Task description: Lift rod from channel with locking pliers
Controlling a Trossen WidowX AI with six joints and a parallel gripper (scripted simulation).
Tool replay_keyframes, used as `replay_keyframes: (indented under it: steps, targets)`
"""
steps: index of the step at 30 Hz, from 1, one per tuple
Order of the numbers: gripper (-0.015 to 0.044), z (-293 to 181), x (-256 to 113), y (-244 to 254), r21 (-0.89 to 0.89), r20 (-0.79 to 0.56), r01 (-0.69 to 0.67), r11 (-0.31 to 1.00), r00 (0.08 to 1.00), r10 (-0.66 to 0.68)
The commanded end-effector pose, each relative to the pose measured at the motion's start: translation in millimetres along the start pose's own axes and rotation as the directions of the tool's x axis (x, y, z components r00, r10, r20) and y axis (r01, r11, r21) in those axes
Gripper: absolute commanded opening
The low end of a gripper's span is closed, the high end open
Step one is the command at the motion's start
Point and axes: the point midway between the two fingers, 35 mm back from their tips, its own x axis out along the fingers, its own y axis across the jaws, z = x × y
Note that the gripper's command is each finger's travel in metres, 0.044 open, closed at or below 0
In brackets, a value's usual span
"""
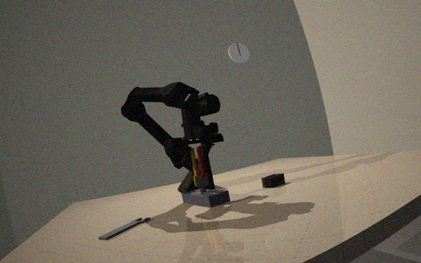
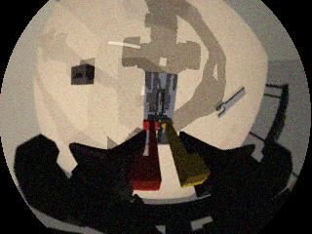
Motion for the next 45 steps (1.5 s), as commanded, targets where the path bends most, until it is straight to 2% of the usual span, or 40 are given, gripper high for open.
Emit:
replay_keyframes:
  steps: [1,17,45]
  targets:
    - [0.0094,3,-10,4,0.004,0.014,-0.011,1.000,1.000,0.011]
    - [0.0094,3,-22,6,0.002,0.018,0.001,1.000,1.000,-0.001]
    - [0.0094,16,-50,-2,0.008,0.175,-0.003,1.000,0.985,0.002]
